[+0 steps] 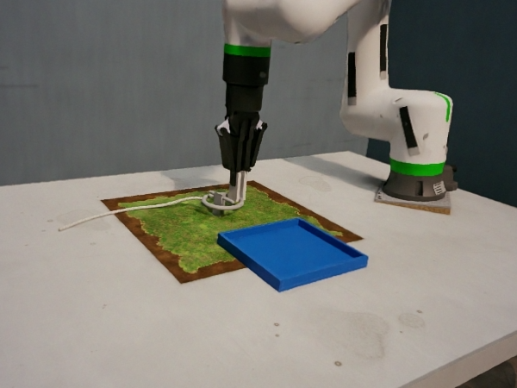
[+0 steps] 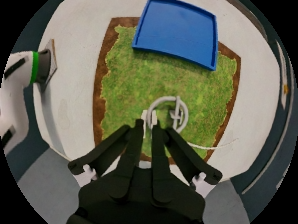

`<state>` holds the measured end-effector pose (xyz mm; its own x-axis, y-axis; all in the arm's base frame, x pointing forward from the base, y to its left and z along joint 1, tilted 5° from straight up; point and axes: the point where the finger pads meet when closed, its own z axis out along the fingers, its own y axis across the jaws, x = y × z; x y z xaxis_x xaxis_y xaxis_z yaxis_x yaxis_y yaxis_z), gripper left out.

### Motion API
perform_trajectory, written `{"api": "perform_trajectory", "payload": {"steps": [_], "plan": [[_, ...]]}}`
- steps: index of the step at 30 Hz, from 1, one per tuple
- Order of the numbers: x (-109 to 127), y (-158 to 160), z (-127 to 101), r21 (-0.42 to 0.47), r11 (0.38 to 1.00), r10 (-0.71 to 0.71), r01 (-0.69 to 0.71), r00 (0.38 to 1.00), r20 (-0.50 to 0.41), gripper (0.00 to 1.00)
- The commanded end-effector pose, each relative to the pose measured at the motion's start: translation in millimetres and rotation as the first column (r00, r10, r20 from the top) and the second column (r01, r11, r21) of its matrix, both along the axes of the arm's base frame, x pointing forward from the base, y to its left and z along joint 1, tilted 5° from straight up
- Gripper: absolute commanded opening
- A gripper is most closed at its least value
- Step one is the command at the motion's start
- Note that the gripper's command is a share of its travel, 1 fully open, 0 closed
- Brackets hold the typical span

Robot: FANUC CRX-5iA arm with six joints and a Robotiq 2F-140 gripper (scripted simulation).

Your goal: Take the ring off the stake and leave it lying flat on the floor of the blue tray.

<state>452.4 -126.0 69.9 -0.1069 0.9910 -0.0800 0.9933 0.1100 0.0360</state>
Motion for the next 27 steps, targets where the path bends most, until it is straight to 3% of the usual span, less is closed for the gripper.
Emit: {"api": "perform_trajectory", "payload": {"steps": [1, 22, 27], "plan": [[0.4, 0.9, 1.2, -0.032, 0.999, -0.001, 0.001, 1.0, 0.005, 0.1], [2.8, 4.2, 6.4, -0.124, 0.992, -0.004, 0.005, 1.0, 0.015, 0.1], [2.6, 5.9, 6.0, -0.182, 0.983, -0.005, 0.009, 1.0, 0.022, 0.1]]}}
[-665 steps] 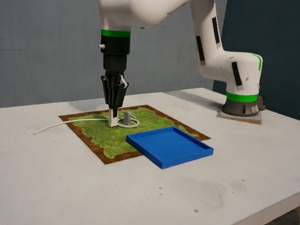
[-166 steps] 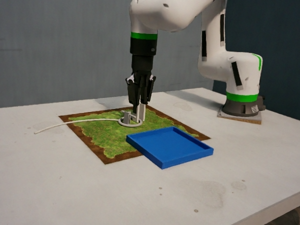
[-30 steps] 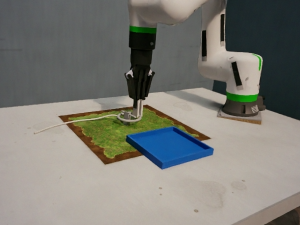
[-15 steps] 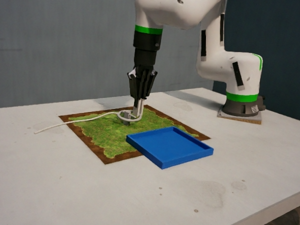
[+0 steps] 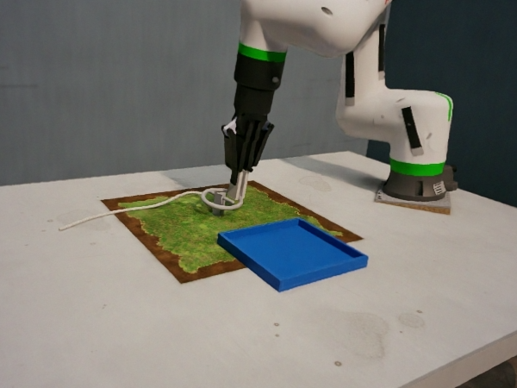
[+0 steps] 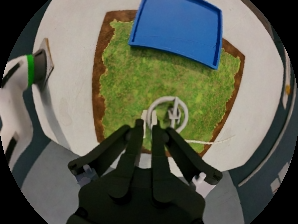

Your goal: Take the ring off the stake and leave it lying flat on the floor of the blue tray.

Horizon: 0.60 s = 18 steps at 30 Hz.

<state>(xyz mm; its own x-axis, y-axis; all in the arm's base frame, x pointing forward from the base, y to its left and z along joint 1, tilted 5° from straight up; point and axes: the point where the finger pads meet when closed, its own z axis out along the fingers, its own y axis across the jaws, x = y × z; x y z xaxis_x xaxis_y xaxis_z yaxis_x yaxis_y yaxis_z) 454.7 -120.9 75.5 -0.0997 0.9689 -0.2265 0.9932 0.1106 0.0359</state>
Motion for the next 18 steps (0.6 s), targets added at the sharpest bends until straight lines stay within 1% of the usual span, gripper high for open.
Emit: {"api": "perform_trajectory", "payload": {"steps": [1, 5, 13, 18], "plan": [[0.3, 1.1, 0.4, -0.044, 0.999, -0.002, 0.002, 1.0, 0.006, 0.1], [0.4, 1.7, 0.3, -0.06, 0.998, -0.002, 0.003, 1.0, 0.009, 0.1], [0.3, 1.8, 3.3, -0.058, 0.998, -0.002, 0.003, 1.0, 0.009, 0.1], [0.0, 2.5, 2.9, -0.087, 0.996, -0.003, 0.004, 1.0, 0.011, 0.1]]}}
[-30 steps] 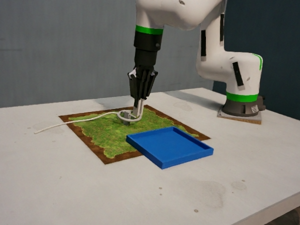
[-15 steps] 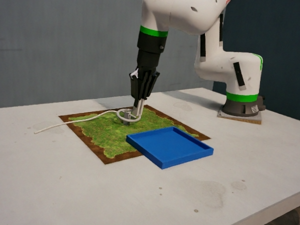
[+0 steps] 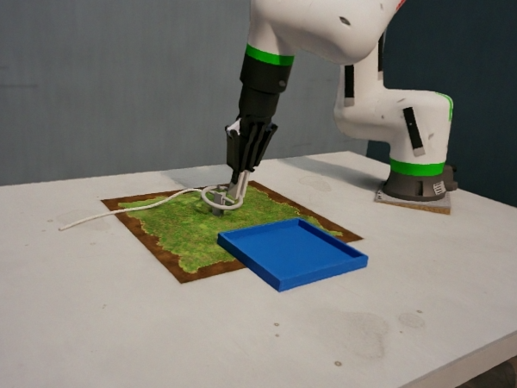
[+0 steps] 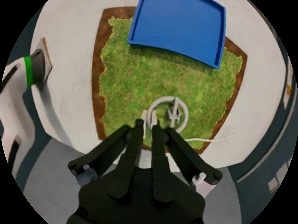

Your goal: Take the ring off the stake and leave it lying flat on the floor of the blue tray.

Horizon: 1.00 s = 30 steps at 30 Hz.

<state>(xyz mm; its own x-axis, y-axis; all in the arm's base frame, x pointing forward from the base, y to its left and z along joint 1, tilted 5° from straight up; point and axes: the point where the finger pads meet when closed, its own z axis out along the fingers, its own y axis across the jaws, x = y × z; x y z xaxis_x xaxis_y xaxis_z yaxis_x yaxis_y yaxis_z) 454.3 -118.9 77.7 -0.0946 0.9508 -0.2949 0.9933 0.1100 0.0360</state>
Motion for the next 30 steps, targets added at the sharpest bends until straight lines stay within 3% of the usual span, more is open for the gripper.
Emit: {"api": "perform_trajectory", "payload": {"steps": [1, 30], "plan": [[0.5, 0.7, 0.7, -0.024, 1.0, -0.001, 0.001, 1.0, 0.004, 0.1], [2.8, 9.3, 5.9, -0.086, 0.996, -0.002, 0.003, 1.0, 0.012, 0.1]]}}
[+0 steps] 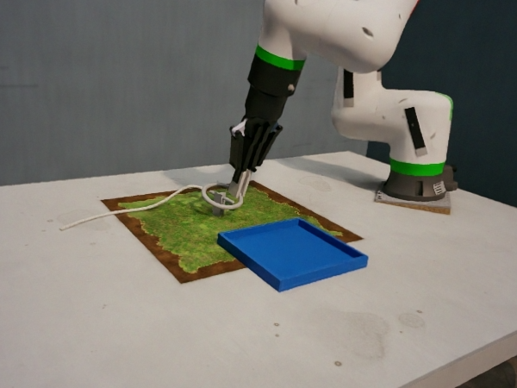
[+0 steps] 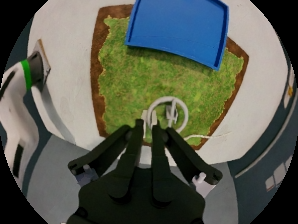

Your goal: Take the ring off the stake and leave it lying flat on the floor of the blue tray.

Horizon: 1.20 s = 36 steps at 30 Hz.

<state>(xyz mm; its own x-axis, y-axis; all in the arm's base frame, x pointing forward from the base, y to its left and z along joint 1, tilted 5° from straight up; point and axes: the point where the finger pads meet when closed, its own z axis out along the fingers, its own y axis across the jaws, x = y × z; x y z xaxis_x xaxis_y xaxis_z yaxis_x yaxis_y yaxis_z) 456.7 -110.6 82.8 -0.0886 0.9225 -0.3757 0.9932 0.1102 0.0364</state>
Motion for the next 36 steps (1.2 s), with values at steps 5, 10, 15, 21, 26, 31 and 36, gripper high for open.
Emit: {"api": "perform_trajectory", "payload": {"steps": [5, 10, 15, 21, 26, 31, 36], "plan": [[0, 2, 1, -0.001, 1.0, 0.0, 0.0, 1.0, 0.002, 0.1], [-1, 7, 0, 0.0, 1.0, 0.0, 0.0, 1.0, 0.002, 0.1], [-1, 11, 0, 0.0, 1.0, 0.0, 0.0, 1.0, 0.002, 0.1], [-1, 14, 0, 0.0, 1.0, 0.0, 0.0, 1.0, 0.002, 0.1], [-1, 13, 3, 0.01, 1.0, 0.0, 0.0, 1.0, 0.0, 0.1], [-1, 12, 3, 0.053, 0.999, 0.002, -0.002, 1.0, -0.004, 0.1], [-1, 11, 4, 0.094, 0.996, 0.004, -0.003, 1.0, -0.009, 0.1]]}}
